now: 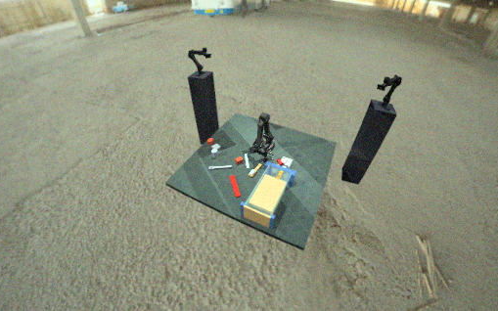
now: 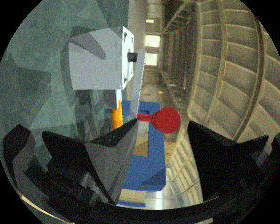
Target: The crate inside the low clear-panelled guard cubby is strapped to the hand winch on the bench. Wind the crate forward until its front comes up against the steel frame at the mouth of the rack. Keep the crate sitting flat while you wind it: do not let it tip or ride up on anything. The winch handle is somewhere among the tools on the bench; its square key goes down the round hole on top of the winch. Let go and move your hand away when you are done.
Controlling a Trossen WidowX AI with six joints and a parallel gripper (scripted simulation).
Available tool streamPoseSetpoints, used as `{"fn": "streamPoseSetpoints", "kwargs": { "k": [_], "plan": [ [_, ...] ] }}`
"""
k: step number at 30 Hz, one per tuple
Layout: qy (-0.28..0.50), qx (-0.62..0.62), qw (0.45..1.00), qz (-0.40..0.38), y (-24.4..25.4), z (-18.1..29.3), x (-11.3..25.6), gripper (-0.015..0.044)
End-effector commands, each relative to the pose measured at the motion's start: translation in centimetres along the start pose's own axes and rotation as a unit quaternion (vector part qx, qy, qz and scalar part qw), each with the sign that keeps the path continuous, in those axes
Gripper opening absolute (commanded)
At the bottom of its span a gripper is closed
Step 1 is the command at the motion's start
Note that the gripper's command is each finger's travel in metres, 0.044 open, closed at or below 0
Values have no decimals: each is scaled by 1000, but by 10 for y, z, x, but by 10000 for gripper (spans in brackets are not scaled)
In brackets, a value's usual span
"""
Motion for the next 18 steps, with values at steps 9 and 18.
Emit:
{"fn": "streamPoseSetpoints", "kwargs": {
  "k": [9,18],
  "plan": [
    [0,8,1000,0,-88,-7,0,240],
    [0,8,1000,0,-90,-8,0,240]
  ]
}}
Point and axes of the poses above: the point midway between the two fingers, 35 mm back from their tips, its own x axis back along the fingers, its own y axis across the jaws, z = x × y, the point moved 3 cm from there along x, back along the fingers, and after that the axes turned 8 degrees about -x, right-handed, at the moved point
